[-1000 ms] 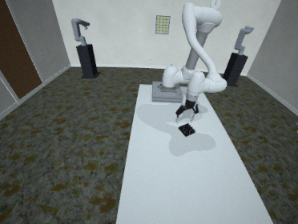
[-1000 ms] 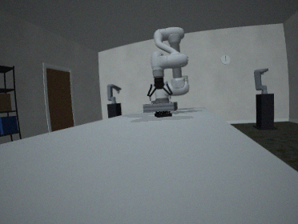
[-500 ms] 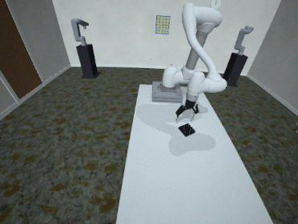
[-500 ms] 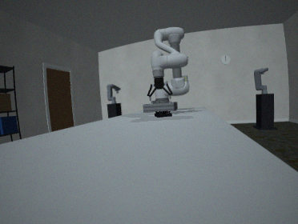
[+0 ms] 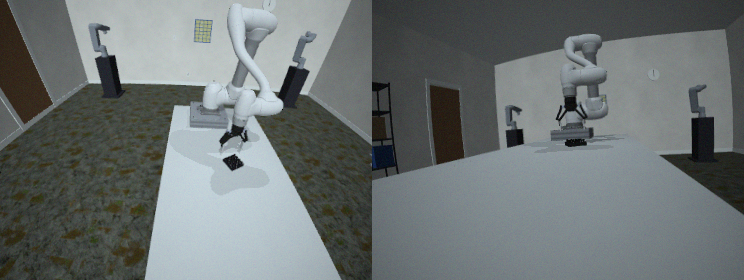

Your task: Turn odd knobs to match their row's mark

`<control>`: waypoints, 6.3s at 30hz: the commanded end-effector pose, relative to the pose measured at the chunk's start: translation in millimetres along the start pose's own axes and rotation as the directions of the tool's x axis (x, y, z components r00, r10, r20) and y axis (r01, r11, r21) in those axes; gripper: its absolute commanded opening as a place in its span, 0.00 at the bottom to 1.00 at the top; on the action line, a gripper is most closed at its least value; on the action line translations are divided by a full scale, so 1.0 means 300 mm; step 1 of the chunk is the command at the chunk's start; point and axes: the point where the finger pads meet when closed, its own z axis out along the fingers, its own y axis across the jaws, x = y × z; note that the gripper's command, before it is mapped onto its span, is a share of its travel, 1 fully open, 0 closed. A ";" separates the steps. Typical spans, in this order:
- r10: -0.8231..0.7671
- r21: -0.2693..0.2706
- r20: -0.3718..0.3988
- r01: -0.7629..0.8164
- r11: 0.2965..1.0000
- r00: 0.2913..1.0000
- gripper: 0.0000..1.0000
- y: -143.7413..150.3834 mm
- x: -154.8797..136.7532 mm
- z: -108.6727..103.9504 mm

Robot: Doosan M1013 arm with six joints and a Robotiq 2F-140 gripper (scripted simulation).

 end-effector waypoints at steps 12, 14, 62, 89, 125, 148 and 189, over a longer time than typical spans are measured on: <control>0.000 0.000 0.000 0.000 1.000 1.000 1.00 0.000 0.000 0.000; 0.000 0.000 0.000 0.000 1.000 1.000 1.00 0.000 0.000 0.000; 0.000 0.000 0.000 0.000 1.000 1.000 1.00 0.003 -0.011 0.000; 0.000 0.000 0.000 0.000 1.000 1.000 1.00 0.044 -0.151 0.000; 0.000 0.000 0.000 0.000 1.000 1.000 1.00 0.049 -0.171 0.000; 0.000 0.000 0.000 0.000 1.000 1.000 1.00 0.049 -0.171 0.000; -0.006 0.000 0.000 0.006 1.000 1.000 1.00 0.049 -0.170 0.000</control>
